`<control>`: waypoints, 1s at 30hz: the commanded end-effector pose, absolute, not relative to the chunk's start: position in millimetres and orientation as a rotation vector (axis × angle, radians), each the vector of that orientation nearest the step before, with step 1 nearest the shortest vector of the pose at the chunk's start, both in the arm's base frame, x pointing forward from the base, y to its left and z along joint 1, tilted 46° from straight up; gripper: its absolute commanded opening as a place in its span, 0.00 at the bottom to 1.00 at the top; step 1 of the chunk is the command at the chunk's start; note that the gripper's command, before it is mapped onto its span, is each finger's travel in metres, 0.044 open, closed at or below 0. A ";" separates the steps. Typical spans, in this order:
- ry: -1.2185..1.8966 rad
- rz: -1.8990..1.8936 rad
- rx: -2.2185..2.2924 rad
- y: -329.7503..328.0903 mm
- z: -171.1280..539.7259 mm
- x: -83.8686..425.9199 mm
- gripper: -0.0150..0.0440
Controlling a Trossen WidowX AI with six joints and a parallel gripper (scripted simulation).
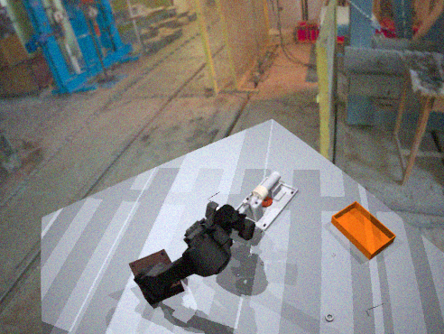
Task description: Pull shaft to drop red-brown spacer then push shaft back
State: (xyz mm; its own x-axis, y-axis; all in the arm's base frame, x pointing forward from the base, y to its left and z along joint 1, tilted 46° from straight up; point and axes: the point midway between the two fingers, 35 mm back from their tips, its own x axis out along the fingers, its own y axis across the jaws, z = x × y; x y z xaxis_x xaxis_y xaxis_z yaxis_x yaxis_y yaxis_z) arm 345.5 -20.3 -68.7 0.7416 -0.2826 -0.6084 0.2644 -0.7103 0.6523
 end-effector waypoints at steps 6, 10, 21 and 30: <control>-0.014 -0.906 2.178 -19.4 -68.3 352.8 0.25; -0.014 -0.906 2.178 -19.3 -68.7 354.2 0.25; -0.014 -0.906 2.178 -18.9 -69.8 358.1 0.25; -0.014 -0.906 2.179 -18.7 -70.7 361.2 0.25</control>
